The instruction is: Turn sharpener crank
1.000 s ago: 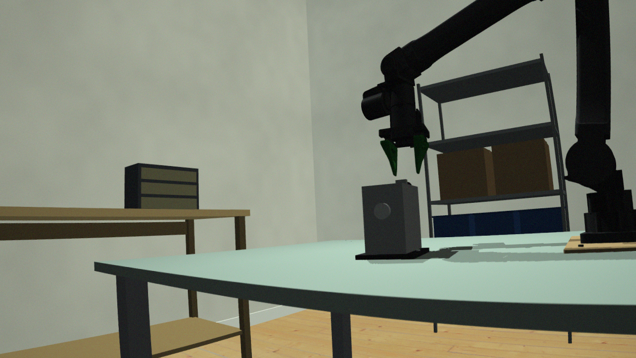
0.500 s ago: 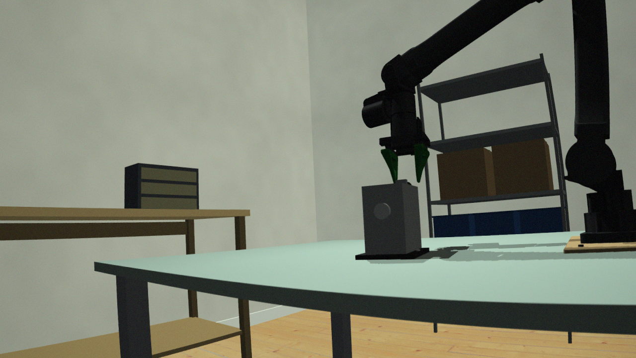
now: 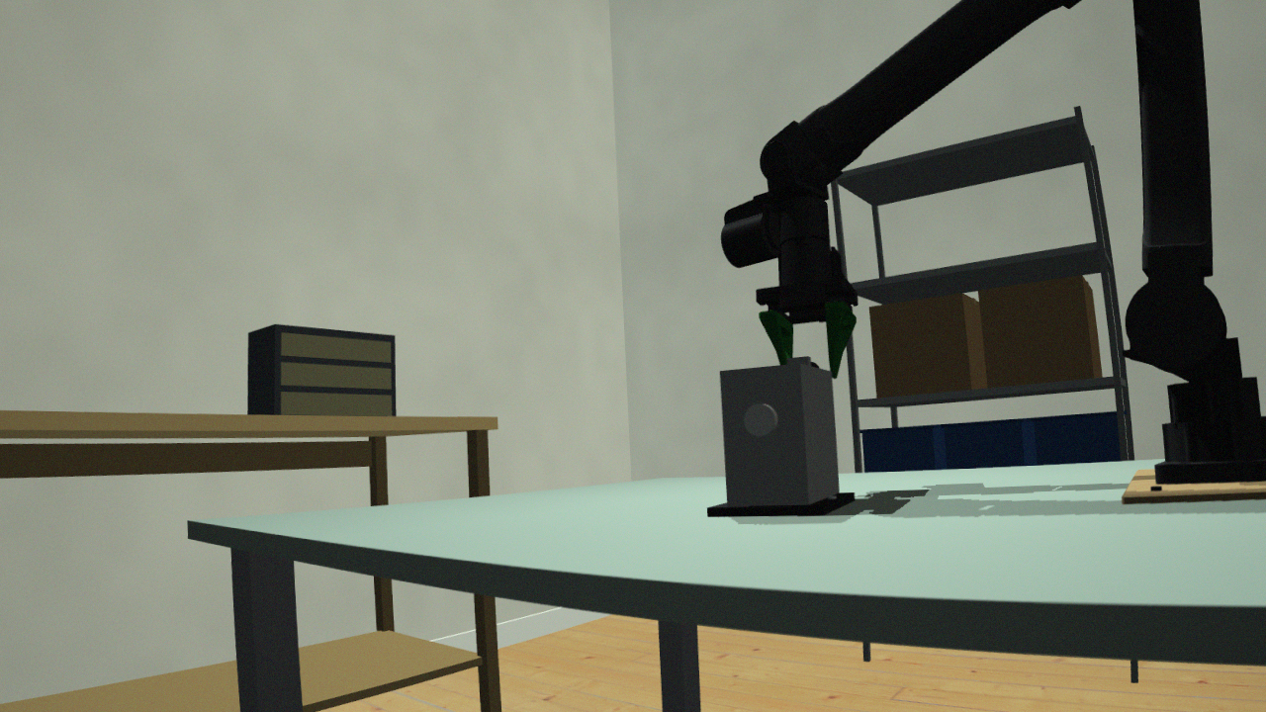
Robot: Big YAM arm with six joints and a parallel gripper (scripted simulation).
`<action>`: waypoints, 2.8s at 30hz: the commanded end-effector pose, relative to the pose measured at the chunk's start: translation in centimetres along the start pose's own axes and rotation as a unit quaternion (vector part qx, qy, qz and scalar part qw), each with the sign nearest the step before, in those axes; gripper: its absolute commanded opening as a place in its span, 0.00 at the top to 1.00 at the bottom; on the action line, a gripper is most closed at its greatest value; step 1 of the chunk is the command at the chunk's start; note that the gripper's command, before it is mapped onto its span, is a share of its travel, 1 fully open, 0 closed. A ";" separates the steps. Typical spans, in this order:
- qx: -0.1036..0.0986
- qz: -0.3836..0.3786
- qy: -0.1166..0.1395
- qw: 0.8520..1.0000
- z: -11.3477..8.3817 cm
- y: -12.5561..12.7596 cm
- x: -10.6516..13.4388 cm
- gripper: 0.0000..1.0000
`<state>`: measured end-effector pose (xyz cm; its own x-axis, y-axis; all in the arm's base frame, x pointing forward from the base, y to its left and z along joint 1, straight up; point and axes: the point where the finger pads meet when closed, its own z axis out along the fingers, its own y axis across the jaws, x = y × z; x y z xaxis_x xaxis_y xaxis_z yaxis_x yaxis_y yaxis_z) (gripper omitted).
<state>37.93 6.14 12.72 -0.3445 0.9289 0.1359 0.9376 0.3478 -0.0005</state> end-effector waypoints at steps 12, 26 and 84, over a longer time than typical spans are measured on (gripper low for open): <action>-0.016 -0.001 -0.004 1.000 -1.1 1.0 -0.2 0.49; -0.016 -0.001 -0.003 1.000 -1.2 1.0 -0.2 0.85; -0.026 -0.002 -0.006 1.000 0.3 6.3 -0.3 0.85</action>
<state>41.00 7.26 11.39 -0.3438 0.9286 0.1393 0.9375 0.3478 -0.0050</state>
